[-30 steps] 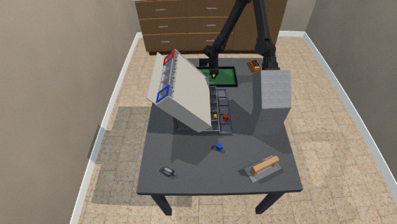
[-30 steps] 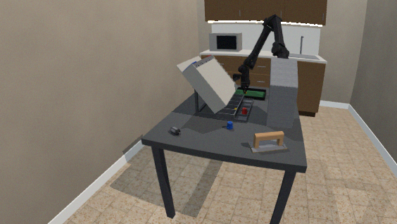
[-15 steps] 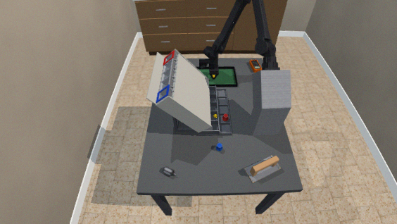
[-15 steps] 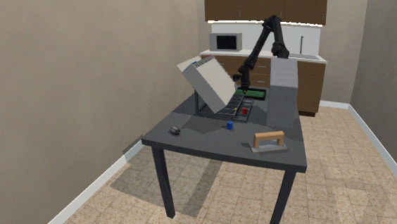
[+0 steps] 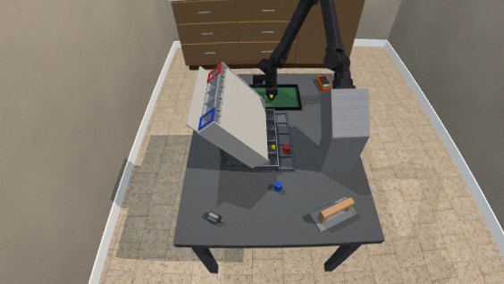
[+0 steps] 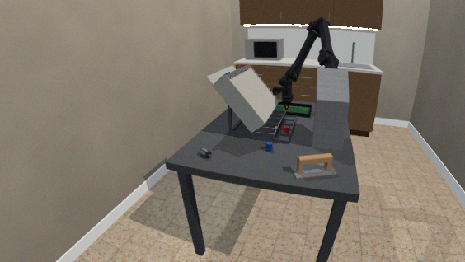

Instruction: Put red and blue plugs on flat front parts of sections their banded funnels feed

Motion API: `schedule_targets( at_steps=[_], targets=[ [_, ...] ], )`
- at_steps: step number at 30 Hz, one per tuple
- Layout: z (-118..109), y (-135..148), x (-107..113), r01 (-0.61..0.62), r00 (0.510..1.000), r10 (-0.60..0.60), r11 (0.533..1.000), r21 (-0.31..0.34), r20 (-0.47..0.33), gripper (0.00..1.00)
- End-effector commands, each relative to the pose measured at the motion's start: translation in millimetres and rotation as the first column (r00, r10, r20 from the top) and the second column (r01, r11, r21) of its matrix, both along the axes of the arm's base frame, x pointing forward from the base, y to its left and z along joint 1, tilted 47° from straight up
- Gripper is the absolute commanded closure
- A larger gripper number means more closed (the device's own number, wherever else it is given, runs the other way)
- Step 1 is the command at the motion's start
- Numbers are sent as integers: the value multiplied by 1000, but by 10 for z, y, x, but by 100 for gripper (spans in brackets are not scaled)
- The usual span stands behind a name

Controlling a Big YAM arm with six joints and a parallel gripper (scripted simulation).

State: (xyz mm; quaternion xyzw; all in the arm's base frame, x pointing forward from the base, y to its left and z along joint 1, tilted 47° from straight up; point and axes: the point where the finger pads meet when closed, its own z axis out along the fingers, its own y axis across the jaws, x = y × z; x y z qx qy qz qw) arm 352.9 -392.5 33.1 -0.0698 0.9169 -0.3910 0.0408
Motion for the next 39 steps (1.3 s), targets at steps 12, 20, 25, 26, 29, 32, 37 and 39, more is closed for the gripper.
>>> schedule_targets(
  at_steps=[12, 20, 25, 26, 29, 32, 37, 39],
  targets=[
    [39, -109, 8, 4, 1000, -4, 1000, -15, 12, 44],
    [44, -95, 32, -1, 1000, 1, 1000, -16, 14, 44],
    [35, -89, 25, -1, 1000, 1, 1000, -14, 12, 44],
    [35, -89, 25, -1, 1000, 1, 1000, -14, 12, 44],
    [35, -89, 25, -1, 1000, 1, 1000, -14, 12, 44],
    [35, -89, 25, -1, 1000, 1, 1000, -14, 12, 44],
    [35, -89, 25, -1, 1000, 1, 1000, -14, 12, 44],
    [35, -89, 25, -1, 1000, 1, 1000, -14, 12, 44]
  ],
)
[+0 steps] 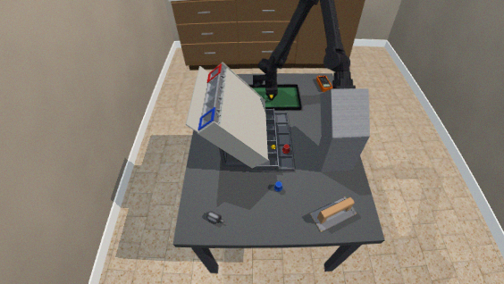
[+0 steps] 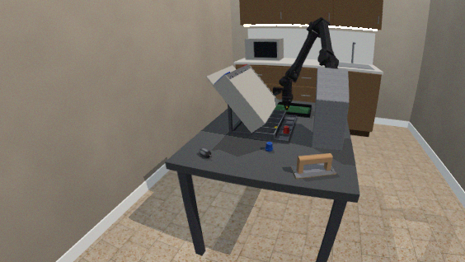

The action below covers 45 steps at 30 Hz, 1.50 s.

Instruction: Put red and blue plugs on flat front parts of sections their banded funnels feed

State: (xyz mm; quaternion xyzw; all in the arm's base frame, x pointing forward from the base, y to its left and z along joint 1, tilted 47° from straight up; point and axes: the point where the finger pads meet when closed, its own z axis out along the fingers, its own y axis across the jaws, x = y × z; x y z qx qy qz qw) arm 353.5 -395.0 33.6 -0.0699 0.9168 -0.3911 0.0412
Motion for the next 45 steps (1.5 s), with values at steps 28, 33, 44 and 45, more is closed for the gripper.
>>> schedule_targets(
  at_steps=[28, 33, 44, 45],
  targets=[
    [31, -65, 19, 0, 1000, 0, 1000, -14, 12, 100],
    [31, -65, 19, 0, 1000, 0, 1000, -14, 12, 100],
    [31, -65, 19, 0, 1000, 0, 1000, -14, 12, 100],
    [31, -65, 19, 0, 1000, 0, 1000, -14, 12, 100]
  ],
)
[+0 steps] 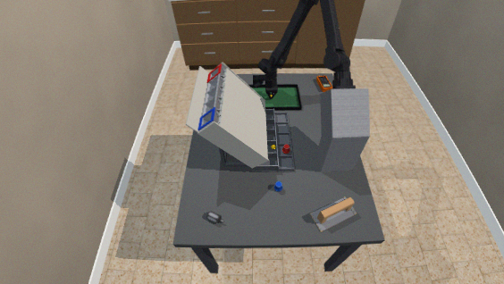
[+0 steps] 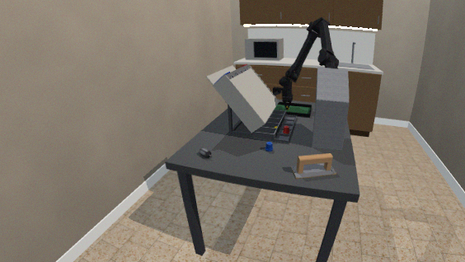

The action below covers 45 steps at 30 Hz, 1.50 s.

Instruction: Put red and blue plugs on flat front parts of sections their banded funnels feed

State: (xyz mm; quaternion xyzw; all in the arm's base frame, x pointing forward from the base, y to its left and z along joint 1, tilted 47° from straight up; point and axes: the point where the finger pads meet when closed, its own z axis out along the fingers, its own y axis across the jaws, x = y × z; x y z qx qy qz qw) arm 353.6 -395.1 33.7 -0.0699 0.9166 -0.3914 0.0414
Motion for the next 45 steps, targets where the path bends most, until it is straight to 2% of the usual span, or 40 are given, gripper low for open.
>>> schedule_targets(
  at_steps=[1, 35, 38, 45],
  targets=[
    [29, -64, 18, 0, 1000, 0, 1000, -13, 11, 100],
    [51, -57, 24, 0, 1000, 1, 1000, -16, 15, 100],
    [157, -17, 55, -4, 999, 5, 1000, -27, 32, 100],
    [163, 145, 39, -9, 1000, 9, 1000, -8, 16, 100]
  ],
)
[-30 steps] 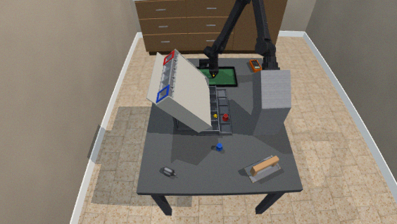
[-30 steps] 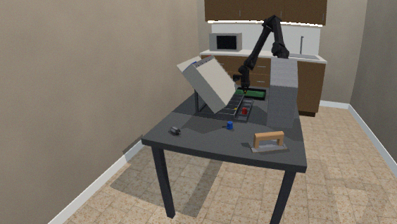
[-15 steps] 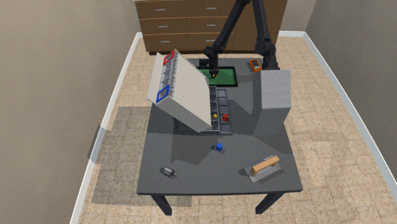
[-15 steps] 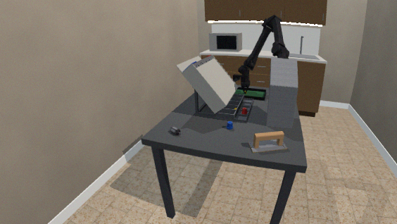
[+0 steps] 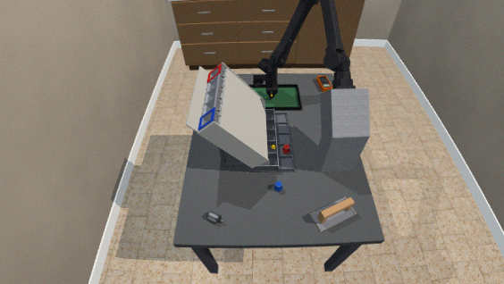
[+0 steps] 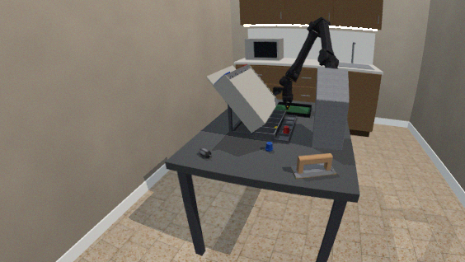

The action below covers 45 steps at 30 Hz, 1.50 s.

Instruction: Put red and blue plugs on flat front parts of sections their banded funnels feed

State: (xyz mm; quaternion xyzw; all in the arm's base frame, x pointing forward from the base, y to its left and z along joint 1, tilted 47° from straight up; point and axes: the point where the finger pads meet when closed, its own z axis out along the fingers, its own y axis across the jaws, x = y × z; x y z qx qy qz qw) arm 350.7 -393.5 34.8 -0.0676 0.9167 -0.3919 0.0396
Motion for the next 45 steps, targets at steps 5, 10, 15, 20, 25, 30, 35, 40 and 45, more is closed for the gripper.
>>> schedule_targets(
  at_steps=[5, 10, 15, 20, 25, 30, 35, 40, 45],
  targets=[
    [189, 169, 59, -15, 1000, 15, 1000, -7, 17, 100],
    [244, 228, 47, -15, 1000, 15, 1000, -7, 17, 100],
    [285, 251, 52, -16, 1000, 16, 1000, -8, 20, 100],
    [291, 255, 53, -18, 1000, 18, 1000, -9, 19, 100],
    [288, 276, 36, -15, 1000, 16, 1000, -7, 17, 100],
    [374, 367, 15, -15, 1000, 15, 1000, -7, 17, 100],
    [543, 547, -26, -15, 1000, 15, 1000, -7, 17, 100],
    [732, 639, 0, -15, 999, 15, 1000, -16, 30, 100],
    [840, 862, -97, -15, 1000, 15, 1000, -7, 17, 100]
  ],
)
